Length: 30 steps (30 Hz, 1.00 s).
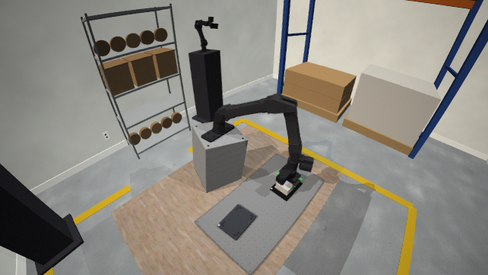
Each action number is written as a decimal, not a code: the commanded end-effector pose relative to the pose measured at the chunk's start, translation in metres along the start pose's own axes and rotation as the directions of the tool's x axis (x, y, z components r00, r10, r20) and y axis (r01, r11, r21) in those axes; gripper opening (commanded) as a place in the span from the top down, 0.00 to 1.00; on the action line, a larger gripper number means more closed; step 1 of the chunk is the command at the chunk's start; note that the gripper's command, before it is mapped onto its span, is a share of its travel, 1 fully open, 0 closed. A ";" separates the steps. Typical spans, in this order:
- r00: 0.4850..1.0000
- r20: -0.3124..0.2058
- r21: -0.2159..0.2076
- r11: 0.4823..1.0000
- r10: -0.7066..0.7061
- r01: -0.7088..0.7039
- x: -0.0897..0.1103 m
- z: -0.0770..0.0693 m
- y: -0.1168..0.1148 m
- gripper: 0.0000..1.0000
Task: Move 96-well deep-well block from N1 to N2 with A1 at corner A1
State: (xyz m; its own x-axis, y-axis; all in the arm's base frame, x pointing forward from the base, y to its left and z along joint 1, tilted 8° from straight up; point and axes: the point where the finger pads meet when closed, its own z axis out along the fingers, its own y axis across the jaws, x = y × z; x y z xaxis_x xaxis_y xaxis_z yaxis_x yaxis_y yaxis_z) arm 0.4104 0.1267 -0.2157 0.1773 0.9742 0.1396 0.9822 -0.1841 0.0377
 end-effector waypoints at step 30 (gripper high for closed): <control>1.000 -0.001 -0.011 1.000 0.000 0.000 0.001 0.001 0.004 1.00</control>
State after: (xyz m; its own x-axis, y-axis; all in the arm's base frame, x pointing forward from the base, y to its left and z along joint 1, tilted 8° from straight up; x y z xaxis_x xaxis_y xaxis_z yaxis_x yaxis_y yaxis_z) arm 0.4074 0.1266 -0.2219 0.1782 0.9745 0.1364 0.9824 -0.1840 0.0309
